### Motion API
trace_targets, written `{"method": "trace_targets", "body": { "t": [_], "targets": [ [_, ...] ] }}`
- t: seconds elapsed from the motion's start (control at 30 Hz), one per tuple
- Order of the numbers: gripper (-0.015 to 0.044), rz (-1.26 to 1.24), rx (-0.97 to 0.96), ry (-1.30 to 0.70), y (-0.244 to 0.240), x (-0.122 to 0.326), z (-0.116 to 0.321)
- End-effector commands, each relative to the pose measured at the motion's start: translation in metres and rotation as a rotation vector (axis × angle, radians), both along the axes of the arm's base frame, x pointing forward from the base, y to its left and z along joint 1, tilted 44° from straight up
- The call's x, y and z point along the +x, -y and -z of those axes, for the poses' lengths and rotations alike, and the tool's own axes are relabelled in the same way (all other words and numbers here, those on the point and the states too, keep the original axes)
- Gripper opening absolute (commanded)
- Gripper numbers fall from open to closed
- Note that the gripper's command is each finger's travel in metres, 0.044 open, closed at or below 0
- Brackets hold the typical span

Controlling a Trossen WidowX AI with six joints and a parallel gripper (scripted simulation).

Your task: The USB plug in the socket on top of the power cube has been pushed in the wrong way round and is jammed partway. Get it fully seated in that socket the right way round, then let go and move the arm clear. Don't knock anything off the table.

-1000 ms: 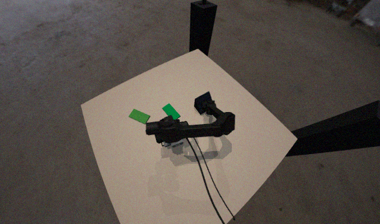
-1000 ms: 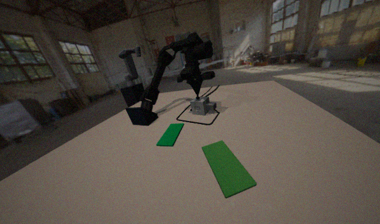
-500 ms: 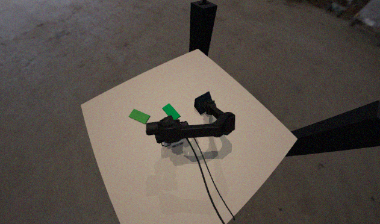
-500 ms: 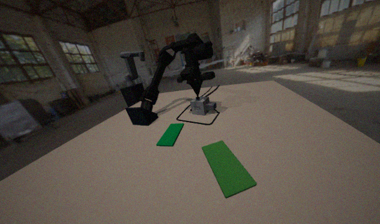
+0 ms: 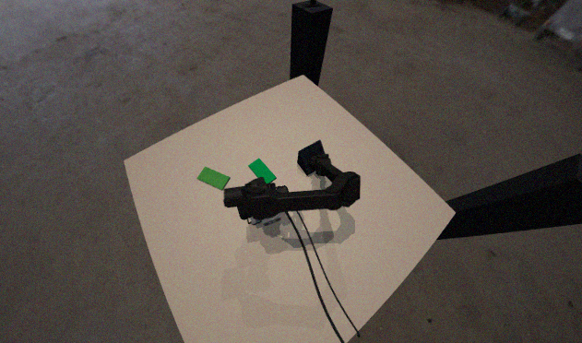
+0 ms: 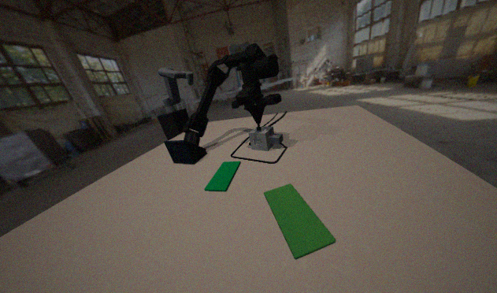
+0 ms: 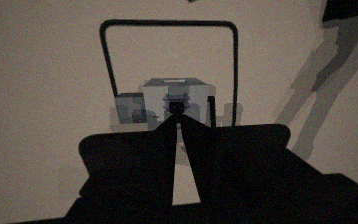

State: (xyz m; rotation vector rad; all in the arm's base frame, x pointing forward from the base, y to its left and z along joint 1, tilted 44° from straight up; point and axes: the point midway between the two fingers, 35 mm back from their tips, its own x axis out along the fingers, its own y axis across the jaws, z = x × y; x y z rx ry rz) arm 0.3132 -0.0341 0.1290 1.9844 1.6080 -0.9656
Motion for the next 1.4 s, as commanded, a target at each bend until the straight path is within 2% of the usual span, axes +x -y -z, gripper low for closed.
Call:
{"method": "trace_targets", "body": {
  "t": [0.0,1.37],
  "targets": [
    [0.0000,0.002,0.004,-0.002,-0.0014,-0.0001,0.0011],
    [0.0000,0.002,0.004,-0.002,-0.0038,0.0002,0.0037]
  ]
}}
